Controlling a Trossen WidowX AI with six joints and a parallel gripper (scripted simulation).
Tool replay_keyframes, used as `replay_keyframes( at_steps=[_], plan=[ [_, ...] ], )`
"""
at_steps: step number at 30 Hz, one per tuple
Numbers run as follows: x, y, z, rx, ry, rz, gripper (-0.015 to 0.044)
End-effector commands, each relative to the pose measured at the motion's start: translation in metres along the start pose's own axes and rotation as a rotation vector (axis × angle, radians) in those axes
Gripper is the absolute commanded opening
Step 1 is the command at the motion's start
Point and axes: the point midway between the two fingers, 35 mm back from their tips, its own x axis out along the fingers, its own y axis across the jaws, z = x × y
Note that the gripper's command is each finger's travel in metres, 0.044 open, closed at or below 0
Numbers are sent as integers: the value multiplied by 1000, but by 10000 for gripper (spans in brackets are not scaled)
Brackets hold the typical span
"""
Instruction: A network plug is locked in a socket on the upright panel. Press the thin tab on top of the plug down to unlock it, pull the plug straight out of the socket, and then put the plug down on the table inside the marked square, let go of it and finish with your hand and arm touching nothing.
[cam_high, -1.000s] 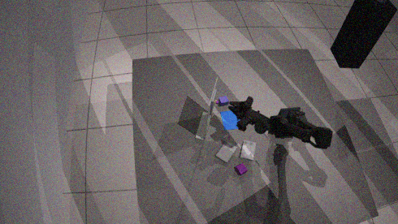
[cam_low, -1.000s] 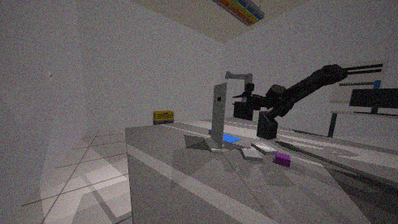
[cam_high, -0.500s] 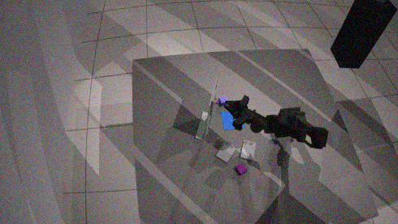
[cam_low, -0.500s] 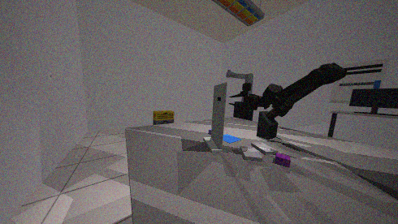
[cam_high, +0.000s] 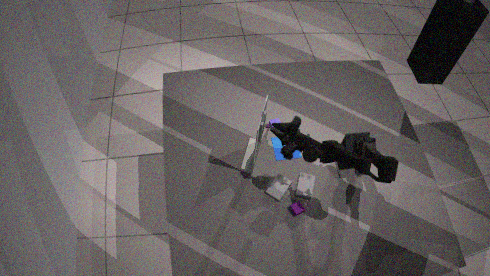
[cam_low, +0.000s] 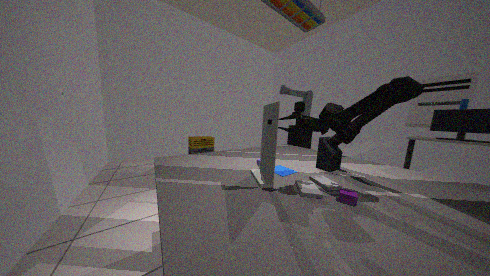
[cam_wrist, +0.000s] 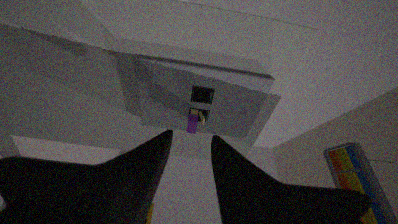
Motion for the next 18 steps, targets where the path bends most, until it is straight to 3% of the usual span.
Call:
replay_keyframes(
  at_steps=[1, 18],
  plan=[
    [8, -1, 4, -1, -8, -3, 156],
    [22, -1, 7, 0, -9, -3, 143]
  ],
)
